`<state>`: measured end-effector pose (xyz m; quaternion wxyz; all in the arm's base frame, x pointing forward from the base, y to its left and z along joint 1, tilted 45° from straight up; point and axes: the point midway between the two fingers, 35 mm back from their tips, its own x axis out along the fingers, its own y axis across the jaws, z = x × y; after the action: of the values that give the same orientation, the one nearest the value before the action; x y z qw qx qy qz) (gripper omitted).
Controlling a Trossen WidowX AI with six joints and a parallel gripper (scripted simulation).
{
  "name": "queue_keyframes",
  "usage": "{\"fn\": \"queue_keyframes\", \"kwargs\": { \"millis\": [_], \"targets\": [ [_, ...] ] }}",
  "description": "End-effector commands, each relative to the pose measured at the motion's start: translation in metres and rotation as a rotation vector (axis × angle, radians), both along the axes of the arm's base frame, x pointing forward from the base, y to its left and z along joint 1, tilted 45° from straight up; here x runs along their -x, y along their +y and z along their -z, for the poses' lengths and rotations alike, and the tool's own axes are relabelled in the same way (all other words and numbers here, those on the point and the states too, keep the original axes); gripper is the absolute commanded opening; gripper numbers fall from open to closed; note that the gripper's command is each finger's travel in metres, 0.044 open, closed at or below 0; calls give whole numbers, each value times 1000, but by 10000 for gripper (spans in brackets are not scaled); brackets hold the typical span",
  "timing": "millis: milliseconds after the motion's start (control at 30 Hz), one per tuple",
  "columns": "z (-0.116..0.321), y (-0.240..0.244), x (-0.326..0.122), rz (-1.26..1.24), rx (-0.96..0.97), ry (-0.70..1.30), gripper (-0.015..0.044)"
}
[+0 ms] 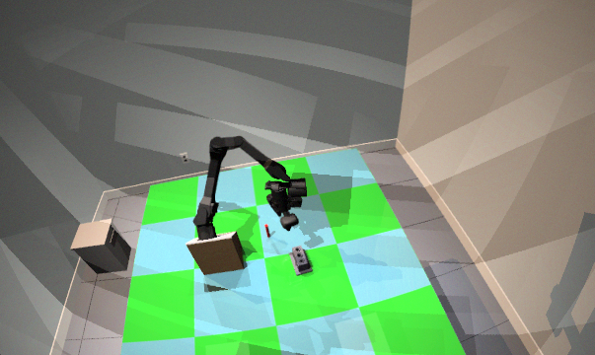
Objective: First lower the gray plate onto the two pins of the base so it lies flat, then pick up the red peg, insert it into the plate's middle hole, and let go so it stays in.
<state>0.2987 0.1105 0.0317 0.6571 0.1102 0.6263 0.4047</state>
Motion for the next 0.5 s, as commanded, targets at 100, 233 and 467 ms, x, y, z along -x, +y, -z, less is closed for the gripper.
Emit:
{"fn": "queue_keyframes", "kwargs": {
  "millis": [100, 233, 467],
  "targets": [
    [-29, 31, 60, 602, 75, 588, 440],
    [-32, 34, 69, 722, 94, 703, 440],
    [-37, 39, 83, 931, 129, 905, 440]
  ]
}}
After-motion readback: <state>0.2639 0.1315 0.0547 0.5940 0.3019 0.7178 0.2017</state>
